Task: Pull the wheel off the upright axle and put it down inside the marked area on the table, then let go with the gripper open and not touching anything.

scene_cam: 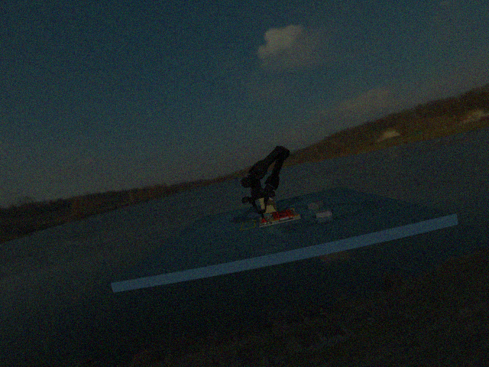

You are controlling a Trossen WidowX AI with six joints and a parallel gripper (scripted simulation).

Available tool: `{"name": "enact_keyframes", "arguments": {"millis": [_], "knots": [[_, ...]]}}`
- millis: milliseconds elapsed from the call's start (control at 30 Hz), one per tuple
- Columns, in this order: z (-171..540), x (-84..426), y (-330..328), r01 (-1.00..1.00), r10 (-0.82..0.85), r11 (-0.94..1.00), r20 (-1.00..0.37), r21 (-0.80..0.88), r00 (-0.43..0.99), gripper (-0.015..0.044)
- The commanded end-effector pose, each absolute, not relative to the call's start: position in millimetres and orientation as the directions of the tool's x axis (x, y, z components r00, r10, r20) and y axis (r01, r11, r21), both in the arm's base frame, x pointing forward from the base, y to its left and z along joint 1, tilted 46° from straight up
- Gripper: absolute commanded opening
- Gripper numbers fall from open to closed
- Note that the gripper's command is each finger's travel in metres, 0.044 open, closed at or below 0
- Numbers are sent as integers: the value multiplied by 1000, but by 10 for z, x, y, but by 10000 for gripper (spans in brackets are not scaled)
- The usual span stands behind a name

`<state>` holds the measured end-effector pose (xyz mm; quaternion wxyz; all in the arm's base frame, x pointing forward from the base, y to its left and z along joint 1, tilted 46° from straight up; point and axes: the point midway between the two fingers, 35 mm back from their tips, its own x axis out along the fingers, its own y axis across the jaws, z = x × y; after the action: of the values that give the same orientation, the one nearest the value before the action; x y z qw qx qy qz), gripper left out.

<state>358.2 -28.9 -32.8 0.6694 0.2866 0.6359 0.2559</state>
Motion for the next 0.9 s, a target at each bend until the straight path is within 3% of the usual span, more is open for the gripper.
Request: {"name": "enact_keyframes", "arguments": {"millis": [0,533,867], "knots": [[-315,3580,-309,21,705,707,-706,707,62,0],[-27,3522,-583,21,704,708,-707,706,63,0],[-426,3294,-932,27,699,712,-712,701,62,0]]}}
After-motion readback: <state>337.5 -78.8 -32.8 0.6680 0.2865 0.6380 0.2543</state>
